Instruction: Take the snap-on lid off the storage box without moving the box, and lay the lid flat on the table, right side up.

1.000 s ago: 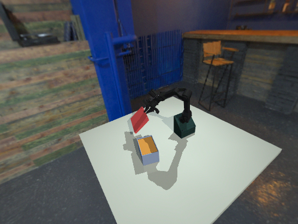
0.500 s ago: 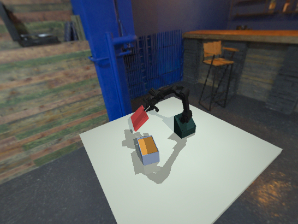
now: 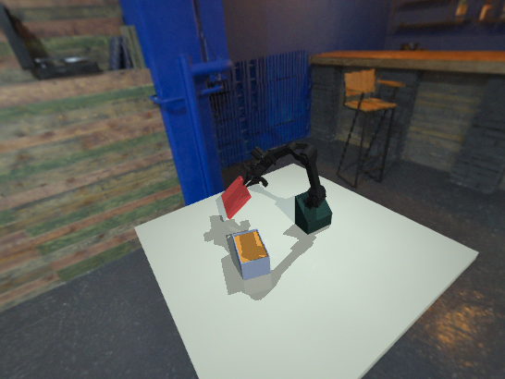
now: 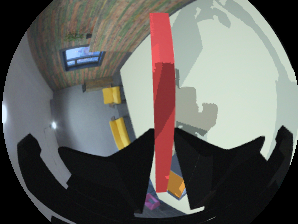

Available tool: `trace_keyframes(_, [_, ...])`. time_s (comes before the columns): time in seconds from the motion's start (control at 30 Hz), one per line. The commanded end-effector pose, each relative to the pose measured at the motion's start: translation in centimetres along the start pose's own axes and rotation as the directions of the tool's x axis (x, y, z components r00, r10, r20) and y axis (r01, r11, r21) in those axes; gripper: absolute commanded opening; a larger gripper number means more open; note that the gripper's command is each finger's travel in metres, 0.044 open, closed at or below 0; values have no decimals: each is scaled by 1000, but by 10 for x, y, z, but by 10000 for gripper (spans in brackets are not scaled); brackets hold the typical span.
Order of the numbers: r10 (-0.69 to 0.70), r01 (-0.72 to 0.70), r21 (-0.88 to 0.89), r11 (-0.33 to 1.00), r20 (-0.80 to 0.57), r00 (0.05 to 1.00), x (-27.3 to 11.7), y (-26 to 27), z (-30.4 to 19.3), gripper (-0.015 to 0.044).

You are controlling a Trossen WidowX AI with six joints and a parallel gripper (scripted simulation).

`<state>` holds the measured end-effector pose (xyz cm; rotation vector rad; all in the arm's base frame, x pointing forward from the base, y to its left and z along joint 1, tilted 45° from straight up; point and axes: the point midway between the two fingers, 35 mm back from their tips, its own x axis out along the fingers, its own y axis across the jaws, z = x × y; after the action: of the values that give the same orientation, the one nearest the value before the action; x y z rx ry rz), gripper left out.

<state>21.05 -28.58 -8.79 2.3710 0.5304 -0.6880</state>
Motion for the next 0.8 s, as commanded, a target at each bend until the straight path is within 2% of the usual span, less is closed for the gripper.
trace_keyframes(0.0, [13,-13,-9,1000,-1,1000,-3,4,9,0])
trace_keyframes(0.77, [14,-14,-9,1000,-1,1000,9,-12,7,0])
